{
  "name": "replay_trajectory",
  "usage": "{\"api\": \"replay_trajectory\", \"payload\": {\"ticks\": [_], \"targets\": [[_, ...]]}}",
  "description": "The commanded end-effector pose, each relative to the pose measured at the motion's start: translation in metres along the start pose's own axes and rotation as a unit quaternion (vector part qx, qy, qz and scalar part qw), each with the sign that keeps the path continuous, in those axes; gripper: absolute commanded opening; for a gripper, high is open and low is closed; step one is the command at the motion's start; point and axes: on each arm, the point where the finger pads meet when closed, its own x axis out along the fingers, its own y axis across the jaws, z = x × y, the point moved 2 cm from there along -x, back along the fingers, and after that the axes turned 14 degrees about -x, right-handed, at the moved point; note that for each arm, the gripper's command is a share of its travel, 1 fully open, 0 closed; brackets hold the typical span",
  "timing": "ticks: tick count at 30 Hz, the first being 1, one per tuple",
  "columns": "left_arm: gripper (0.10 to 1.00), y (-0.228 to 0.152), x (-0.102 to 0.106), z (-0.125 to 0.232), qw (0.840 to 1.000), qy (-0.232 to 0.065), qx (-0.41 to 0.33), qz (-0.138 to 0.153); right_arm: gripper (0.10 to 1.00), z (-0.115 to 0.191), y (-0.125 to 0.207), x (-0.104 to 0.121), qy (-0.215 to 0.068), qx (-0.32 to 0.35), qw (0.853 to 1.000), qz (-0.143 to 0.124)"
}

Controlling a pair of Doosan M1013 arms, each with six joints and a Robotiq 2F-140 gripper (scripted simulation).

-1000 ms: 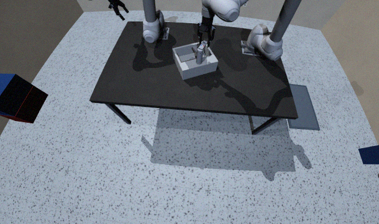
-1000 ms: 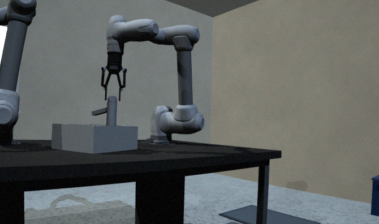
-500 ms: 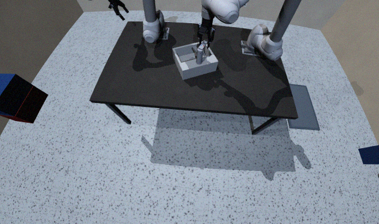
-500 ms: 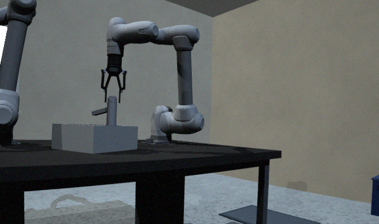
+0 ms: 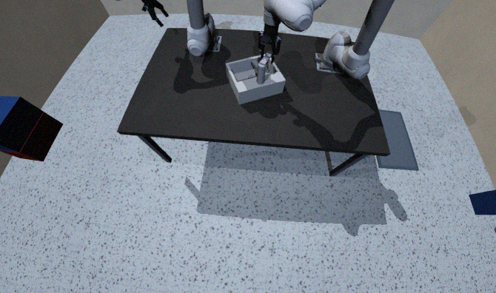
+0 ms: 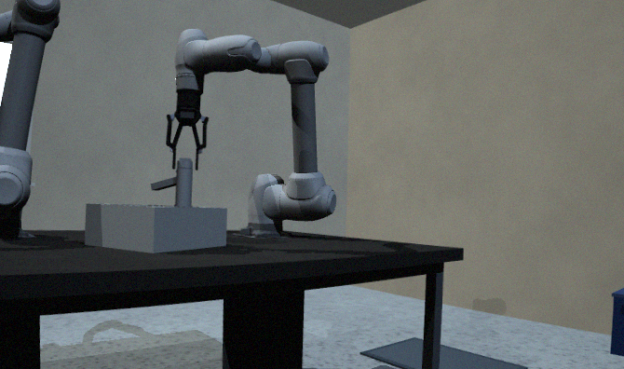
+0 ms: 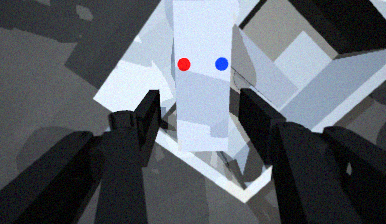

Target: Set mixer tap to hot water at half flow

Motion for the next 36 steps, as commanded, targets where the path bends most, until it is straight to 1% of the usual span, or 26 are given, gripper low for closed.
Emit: {"api": "replay_trajectory", "payload": {"ticks": [1,28,29,36], "targets": [[0.486,0.0002,-0.0008,-0.0002,1.000,0.001,0.000,0.000,1.000,-0.0001,0.0000,-0.0005,0.001,0.000,1.000,0.000],[0.486,0.0002,-0.0008,-0.0002,1.000,0.001,0.000,0.000,1.000,-0.0001,0.0000,-0.0005,0.001,0.000,1.000,0.000],[0.099,0.0002,-0.0008,-0.0002,1.000,0.001,0.000,0.000,1.000,-0.0001,0.0000,-0.0005,0.001,0.000,1.000,0.000],[0.099,0.0002,-0.0008,-0.0002,1.000,0.001,0.000,0.000,1.000,-0.0001,0.0000,-0.0005,0.001,0.000,1.000,0.000]]}}
